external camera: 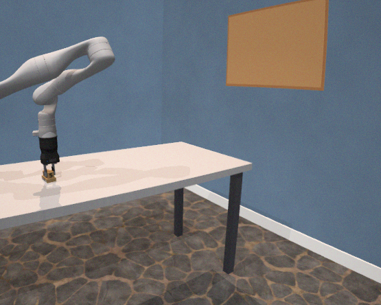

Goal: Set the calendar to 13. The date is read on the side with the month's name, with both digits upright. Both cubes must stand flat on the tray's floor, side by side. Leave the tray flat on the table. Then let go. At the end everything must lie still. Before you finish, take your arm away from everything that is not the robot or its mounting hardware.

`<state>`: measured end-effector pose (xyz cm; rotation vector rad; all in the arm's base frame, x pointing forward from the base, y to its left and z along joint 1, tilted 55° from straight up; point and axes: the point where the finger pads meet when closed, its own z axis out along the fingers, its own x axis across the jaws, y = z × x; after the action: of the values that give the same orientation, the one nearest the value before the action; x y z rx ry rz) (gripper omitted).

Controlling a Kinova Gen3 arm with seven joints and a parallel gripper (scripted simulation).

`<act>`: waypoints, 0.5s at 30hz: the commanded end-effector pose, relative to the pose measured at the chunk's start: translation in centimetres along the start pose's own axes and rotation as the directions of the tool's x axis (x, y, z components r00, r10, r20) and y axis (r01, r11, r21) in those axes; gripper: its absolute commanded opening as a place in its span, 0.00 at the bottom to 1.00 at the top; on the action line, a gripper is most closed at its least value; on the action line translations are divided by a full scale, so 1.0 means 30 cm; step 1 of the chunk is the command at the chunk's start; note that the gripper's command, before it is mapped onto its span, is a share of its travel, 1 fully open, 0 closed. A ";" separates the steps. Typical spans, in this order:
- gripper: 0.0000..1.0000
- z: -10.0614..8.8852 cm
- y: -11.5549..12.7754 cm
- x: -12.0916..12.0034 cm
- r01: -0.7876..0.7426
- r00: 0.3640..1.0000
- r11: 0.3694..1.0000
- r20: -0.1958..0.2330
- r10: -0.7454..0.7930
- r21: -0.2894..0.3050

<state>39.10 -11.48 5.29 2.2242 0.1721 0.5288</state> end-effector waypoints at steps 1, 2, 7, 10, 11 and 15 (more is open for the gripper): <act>0.57 0.010 0.002 0.000 -0.008 1.000 1.000 0.001 0.008 -0.003; 0.57 0.011 0.001 0.003 -0.008 1.000 1.000 -0.001 0.008 -0.002; 0.57 0.015 0.001 0.002 -0.008 1.000 1.000 -0.001 0.008 -0.002; 0.57 0.016 0.001 0.002 -0.008 1.000 1.000 -0.001 0.008 -0.002; 0.57 0.016 0.001 0.002 -0.008 1.000 1.000 0.000 0.008 -0.002; 0.57 0.016 0.002 0.002 -0.008 1.000 1.000 0.000 0.008 -0.002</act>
<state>39.06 -11.80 5.08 2.2239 0.1690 0.5229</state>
